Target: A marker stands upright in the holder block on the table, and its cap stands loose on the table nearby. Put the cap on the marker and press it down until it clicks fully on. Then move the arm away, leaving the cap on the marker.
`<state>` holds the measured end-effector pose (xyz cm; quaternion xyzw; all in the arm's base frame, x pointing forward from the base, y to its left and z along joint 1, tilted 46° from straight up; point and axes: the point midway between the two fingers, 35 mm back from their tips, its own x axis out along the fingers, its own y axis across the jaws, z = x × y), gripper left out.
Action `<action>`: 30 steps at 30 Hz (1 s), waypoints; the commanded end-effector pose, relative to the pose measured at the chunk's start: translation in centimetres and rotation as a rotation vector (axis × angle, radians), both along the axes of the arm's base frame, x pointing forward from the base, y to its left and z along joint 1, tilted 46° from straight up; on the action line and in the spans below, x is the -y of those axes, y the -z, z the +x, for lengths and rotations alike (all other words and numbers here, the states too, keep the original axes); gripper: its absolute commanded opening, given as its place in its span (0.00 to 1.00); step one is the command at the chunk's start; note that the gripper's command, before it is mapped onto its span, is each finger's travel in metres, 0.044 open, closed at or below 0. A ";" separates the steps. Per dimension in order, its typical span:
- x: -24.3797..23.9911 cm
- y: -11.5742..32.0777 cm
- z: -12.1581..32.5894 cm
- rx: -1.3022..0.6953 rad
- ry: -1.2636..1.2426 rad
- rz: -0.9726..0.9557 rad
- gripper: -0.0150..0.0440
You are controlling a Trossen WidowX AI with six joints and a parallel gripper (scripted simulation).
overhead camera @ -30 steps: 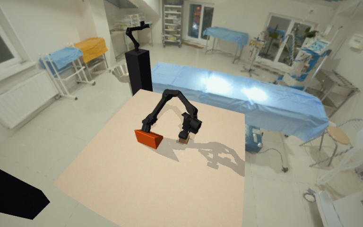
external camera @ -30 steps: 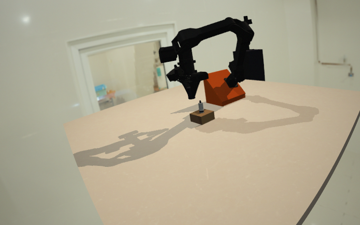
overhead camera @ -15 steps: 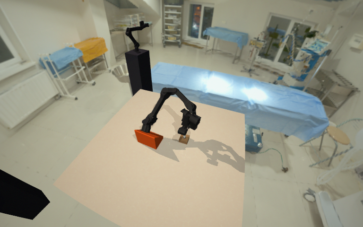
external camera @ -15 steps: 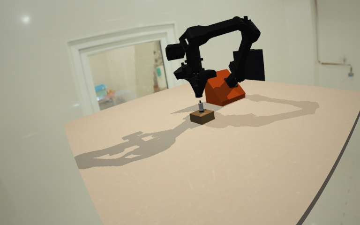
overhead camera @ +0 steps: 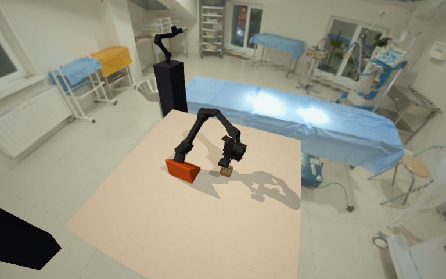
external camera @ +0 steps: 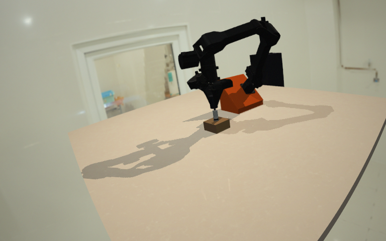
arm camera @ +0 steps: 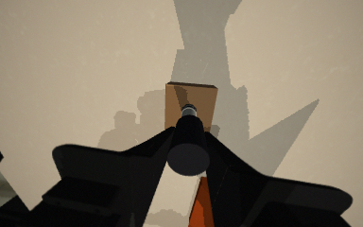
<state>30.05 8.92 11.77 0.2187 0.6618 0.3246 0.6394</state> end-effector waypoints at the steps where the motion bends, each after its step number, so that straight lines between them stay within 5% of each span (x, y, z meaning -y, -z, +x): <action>1: -0.6 0.4 0.0 -0.002 0.004 0.004 0.25; 30: -2.7 2.6 -0.4 0.000 0.000 0.004 0.30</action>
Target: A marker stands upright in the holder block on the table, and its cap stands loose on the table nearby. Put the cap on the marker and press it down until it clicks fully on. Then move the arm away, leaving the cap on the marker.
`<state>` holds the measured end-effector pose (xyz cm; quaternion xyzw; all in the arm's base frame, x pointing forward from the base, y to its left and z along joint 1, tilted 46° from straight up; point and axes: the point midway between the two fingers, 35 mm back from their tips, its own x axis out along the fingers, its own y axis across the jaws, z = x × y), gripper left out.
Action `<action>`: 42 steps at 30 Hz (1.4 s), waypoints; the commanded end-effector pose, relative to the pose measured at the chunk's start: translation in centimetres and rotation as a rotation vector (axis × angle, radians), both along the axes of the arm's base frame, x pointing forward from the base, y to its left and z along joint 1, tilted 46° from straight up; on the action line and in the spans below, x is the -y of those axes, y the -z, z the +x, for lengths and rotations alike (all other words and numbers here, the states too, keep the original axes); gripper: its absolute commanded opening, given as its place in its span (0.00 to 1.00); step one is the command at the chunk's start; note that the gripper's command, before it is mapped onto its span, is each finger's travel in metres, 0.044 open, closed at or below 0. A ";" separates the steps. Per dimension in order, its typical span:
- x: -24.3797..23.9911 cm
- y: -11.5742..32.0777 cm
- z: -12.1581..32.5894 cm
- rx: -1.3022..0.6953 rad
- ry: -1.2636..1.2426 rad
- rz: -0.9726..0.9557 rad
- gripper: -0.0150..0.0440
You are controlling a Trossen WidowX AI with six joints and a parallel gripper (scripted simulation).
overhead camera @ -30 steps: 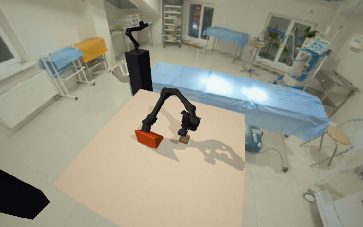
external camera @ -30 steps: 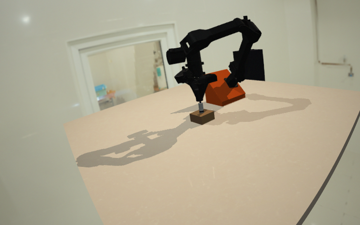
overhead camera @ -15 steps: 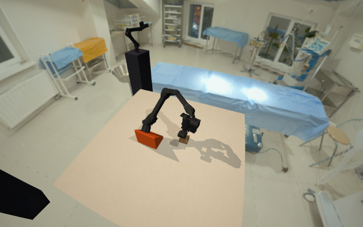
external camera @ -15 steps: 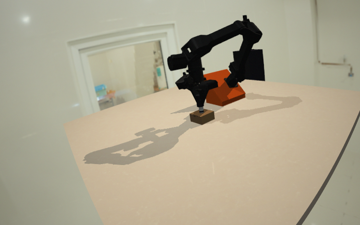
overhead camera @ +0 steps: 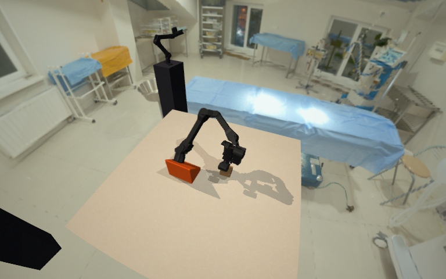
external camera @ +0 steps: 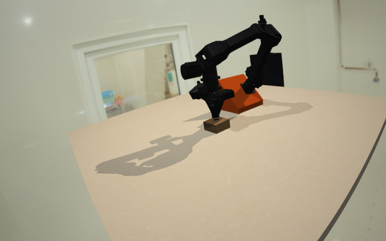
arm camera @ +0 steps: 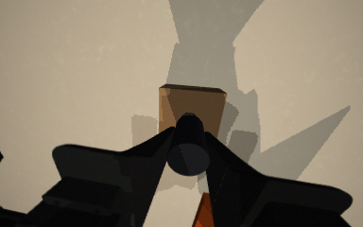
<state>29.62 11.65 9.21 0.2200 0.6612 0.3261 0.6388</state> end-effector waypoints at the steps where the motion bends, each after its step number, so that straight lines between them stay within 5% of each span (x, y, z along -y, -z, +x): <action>1: 0.0 0.0 0.0 0.000 0.000 0.000 0.34; 16: 0.0 0.0 0.0 0.000 0.000 0.000 1.00; 30: 5.3 -5.2 0.7 -0.001 0.000 -0.003 1.00; 42: 4.9 -4.4 0.7 0.036 -0.034 0.005 0.47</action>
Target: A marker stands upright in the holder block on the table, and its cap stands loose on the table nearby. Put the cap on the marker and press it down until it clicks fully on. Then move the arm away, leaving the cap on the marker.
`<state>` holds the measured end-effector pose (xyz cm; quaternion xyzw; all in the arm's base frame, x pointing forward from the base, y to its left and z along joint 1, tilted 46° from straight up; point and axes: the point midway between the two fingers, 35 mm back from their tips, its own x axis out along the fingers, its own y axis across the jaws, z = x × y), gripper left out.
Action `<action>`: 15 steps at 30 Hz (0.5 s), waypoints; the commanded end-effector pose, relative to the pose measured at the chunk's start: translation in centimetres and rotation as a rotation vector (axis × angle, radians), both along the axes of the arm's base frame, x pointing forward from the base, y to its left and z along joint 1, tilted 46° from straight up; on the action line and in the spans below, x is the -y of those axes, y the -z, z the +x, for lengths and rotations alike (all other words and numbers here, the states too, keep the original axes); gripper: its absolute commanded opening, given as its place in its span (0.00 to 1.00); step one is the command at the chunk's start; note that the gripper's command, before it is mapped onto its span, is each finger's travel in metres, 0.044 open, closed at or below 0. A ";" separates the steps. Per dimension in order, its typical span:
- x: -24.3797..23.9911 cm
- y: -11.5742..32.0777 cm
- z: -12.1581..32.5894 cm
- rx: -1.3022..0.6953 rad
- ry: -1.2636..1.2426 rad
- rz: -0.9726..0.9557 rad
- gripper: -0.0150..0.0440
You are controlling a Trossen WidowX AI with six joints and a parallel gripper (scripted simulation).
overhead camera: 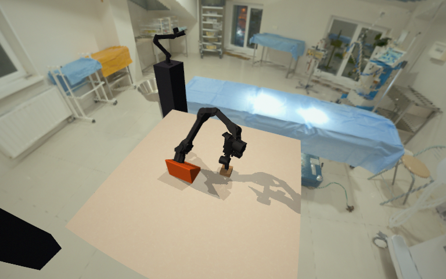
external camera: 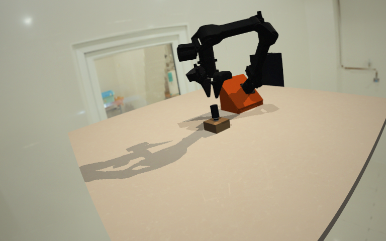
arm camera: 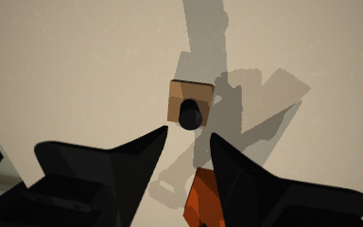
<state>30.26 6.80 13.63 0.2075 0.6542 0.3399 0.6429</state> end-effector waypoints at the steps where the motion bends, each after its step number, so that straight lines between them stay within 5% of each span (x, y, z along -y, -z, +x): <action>1: 0.0 0.1 0.0 0.007 -0.006 0.000 0.42; 5: 0.0 0.1 0.0 0.007 -0.006 0.000 0.25; 15: 0.0 0.1 0.0 0.007 -0.006 0.000 0.25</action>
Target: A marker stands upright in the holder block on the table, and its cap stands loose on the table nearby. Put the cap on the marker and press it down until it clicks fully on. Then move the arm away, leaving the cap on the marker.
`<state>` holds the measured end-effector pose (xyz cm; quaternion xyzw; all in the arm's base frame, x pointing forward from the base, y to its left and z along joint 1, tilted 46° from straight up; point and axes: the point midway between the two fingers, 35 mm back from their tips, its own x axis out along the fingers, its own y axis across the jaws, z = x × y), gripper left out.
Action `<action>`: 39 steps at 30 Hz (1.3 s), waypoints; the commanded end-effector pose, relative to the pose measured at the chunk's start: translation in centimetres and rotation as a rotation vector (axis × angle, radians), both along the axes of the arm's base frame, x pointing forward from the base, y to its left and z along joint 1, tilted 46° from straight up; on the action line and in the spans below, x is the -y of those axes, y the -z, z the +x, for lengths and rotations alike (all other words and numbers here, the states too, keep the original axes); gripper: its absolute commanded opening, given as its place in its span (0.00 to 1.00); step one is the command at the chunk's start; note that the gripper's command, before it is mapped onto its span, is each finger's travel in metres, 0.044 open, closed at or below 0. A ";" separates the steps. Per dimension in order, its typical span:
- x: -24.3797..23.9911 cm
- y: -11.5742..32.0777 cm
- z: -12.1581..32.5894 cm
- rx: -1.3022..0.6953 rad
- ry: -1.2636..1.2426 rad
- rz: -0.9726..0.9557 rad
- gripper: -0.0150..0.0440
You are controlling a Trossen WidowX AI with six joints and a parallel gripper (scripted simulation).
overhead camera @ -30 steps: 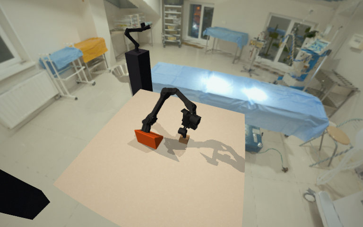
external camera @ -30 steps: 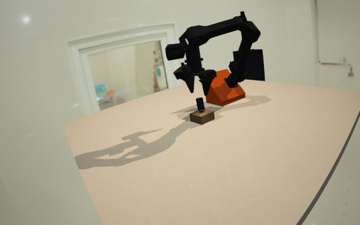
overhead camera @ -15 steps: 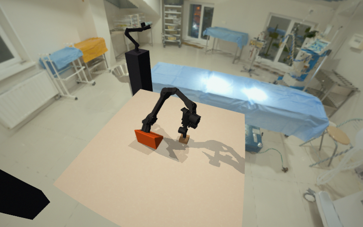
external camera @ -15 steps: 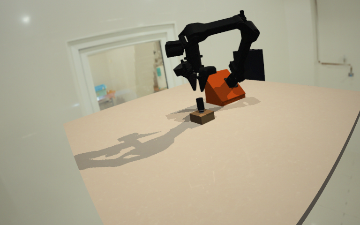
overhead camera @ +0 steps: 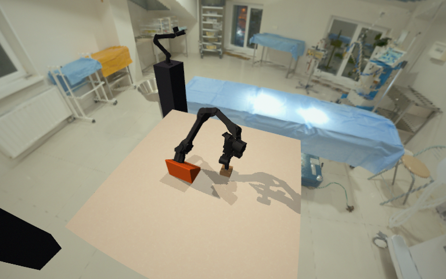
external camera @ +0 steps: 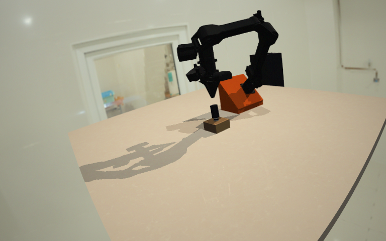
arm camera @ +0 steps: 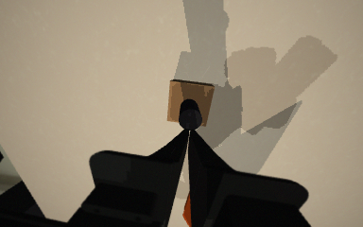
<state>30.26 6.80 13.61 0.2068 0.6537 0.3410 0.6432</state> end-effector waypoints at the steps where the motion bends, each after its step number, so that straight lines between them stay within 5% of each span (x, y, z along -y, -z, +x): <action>1: 0.0 0.0 0.0 0.005 -0.004 -0.001 0.25; 39: -2.2 2.4 -0.1 0.011 -0.002 -0.004 0.25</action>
